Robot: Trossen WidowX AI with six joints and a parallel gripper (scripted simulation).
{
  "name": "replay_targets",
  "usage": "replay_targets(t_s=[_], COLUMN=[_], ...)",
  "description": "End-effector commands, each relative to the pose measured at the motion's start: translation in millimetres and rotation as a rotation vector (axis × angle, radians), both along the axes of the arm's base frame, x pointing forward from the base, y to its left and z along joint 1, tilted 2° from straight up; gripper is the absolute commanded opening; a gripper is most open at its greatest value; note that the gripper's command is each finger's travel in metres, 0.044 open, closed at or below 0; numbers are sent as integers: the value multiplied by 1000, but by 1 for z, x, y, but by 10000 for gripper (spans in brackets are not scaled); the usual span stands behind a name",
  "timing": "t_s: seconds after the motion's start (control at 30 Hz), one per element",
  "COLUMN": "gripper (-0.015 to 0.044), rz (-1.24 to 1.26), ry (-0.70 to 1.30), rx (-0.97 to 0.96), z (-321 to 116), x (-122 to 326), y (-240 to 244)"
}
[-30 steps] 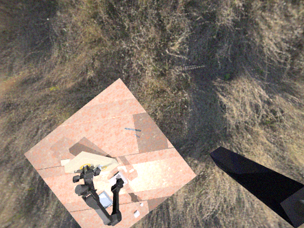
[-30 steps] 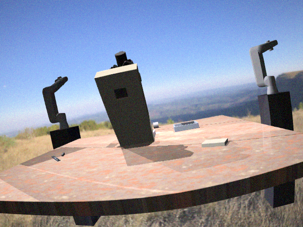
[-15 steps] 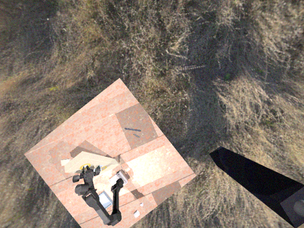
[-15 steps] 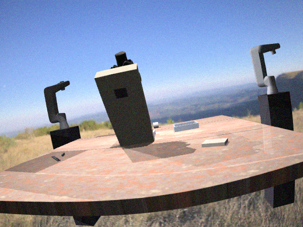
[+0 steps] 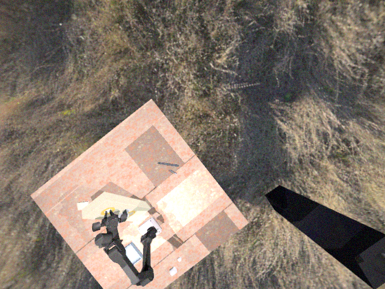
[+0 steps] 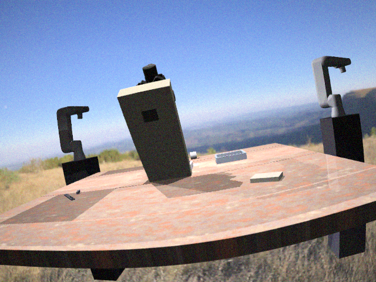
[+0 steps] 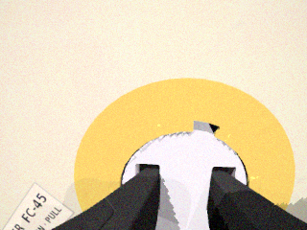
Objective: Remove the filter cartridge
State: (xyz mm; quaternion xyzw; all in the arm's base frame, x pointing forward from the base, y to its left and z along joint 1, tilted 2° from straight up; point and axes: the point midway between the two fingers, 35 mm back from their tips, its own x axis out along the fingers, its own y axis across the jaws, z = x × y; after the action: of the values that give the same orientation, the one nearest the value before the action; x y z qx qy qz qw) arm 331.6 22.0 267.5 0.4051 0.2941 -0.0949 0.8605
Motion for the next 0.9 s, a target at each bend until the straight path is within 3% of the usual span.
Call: replay_targets(t_s=[0.0,0.87], gripper=[0,0], rz=[59,575], ry=[-10,-77], rx=[-80,-800], z=[-1,-2], x=[3,4], y=[1,1])
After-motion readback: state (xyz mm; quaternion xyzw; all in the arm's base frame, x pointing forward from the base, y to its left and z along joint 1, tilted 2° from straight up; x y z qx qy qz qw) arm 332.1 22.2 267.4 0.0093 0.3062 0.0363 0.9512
